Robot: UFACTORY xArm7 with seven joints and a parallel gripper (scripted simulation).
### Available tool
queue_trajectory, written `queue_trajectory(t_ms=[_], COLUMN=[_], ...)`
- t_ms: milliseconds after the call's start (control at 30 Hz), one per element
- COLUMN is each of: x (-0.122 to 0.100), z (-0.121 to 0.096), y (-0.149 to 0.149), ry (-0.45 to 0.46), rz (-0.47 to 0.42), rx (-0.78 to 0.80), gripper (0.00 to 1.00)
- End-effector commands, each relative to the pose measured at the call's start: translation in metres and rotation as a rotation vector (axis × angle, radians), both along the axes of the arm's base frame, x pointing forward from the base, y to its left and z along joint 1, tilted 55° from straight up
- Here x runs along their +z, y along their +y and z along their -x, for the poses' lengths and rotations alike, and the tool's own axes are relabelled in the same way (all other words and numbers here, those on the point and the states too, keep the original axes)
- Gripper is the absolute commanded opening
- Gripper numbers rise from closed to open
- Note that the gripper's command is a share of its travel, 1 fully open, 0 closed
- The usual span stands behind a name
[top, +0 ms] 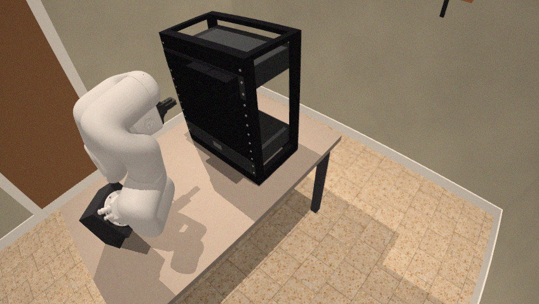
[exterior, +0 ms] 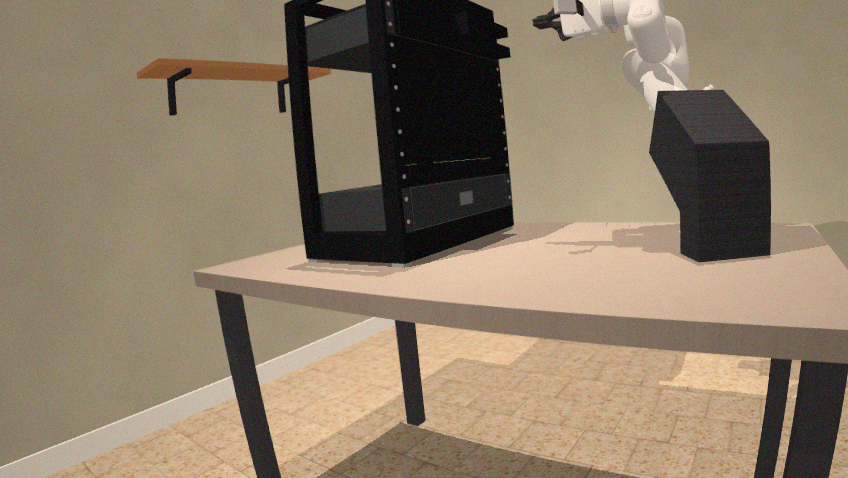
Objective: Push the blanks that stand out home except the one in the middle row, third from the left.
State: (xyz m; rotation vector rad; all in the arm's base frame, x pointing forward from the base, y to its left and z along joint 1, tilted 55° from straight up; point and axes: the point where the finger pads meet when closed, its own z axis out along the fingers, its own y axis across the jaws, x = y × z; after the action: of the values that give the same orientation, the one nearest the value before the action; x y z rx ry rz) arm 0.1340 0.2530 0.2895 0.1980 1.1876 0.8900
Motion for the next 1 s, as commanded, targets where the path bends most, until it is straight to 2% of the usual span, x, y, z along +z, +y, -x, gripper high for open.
queue_trajectory(t_ms=[0, 267, 767, 967], x=[0.0, 0.001, 0.01, 0.011], z=[0.0, -0.005, -0.043, -0.048], y=[0.0, 0.007, 0.061, 0.068], ry=[0.001, 0.001, 0.001, 0.001], rz=[-0.002, -0.002, -0.002, -0.002], rx=[0.001, 0.001, 0.001, 0.001], gripper=[0.0, 0.0, 0.0, 0.0])
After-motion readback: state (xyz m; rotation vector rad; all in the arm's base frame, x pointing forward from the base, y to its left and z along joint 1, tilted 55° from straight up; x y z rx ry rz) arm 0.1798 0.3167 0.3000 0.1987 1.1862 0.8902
